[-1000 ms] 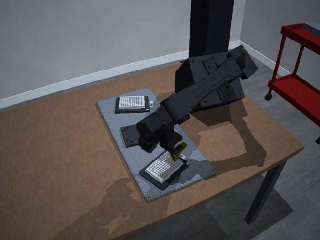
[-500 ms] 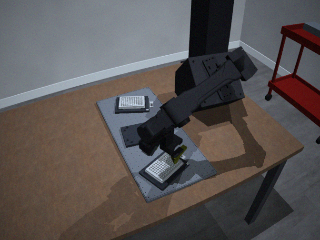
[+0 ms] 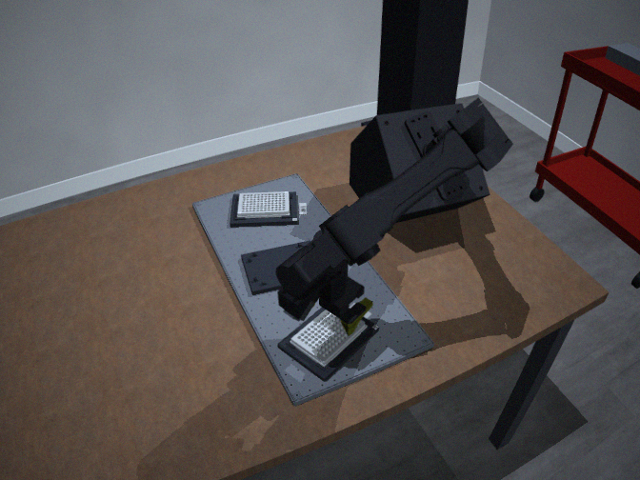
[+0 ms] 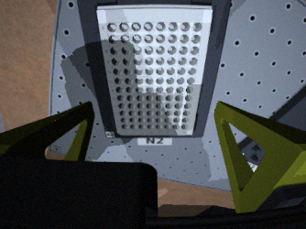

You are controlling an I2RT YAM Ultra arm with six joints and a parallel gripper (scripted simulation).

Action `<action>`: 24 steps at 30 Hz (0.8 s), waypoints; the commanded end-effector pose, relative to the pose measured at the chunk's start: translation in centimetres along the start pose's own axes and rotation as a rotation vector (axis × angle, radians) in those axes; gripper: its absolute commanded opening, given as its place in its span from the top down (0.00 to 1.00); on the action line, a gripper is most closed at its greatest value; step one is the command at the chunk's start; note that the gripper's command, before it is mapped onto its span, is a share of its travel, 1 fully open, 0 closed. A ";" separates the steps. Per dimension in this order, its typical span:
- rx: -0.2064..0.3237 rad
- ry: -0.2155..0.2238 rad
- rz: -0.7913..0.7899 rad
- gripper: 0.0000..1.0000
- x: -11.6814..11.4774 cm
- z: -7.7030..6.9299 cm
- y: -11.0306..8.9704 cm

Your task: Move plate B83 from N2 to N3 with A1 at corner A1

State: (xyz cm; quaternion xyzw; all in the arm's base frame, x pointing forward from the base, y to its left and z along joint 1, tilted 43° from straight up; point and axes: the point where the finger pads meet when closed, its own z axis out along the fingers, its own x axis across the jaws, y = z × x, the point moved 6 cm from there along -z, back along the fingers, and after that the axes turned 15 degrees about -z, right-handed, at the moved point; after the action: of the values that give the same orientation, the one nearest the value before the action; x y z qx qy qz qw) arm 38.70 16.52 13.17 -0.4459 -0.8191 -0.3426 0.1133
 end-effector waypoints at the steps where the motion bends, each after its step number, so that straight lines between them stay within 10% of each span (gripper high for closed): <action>1: -0.024 -0.008 -0.005 0.00 -0.1 -0.1 0.5; 24: -0.024 -0.007 -0.005 0.00 -0.2 3.4 0.5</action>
State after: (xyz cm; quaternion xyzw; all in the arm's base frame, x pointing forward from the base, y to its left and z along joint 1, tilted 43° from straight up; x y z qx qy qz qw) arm 39.17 19.01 10.56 -0.4438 -0.8199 -0.3437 0.1130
